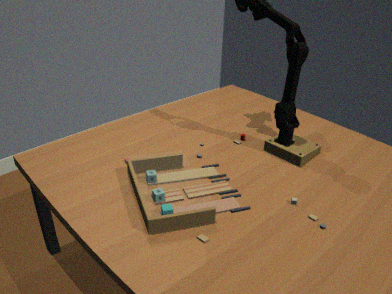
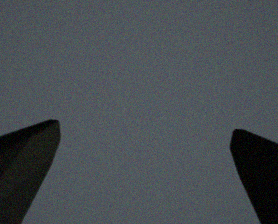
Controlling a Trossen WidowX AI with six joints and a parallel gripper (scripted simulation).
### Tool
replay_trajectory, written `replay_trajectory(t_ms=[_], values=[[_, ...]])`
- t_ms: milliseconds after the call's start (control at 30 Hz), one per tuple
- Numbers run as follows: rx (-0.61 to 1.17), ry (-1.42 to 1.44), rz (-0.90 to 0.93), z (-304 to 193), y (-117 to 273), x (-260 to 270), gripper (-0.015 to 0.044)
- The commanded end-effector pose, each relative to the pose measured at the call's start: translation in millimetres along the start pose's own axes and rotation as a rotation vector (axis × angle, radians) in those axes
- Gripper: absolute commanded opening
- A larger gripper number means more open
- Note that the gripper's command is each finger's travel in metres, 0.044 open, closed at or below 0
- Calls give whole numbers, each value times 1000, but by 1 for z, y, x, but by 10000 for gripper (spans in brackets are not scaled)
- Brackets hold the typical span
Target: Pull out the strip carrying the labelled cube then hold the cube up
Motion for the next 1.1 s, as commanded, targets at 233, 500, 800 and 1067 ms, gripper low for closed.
replay_trajectory(t_ms=[233,500,800,1067], values=[[-276,-153,-111,49,51,-3,400],[-749,-337,-175,104,156,11,400],[-1243,-487,-73,131,272,51,400],[-1689,-539,211,124,380,116,400]])
Point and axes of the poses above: the point midway between the two fingers, 35 mm back from their tips, its own y axis back along the fingers, its own x axis across the jaws, z = x × y, the point moved 3 cm from there along y, back along the fingers, and after that the axes turned 4 degrees about y, right-handed, at the moved point
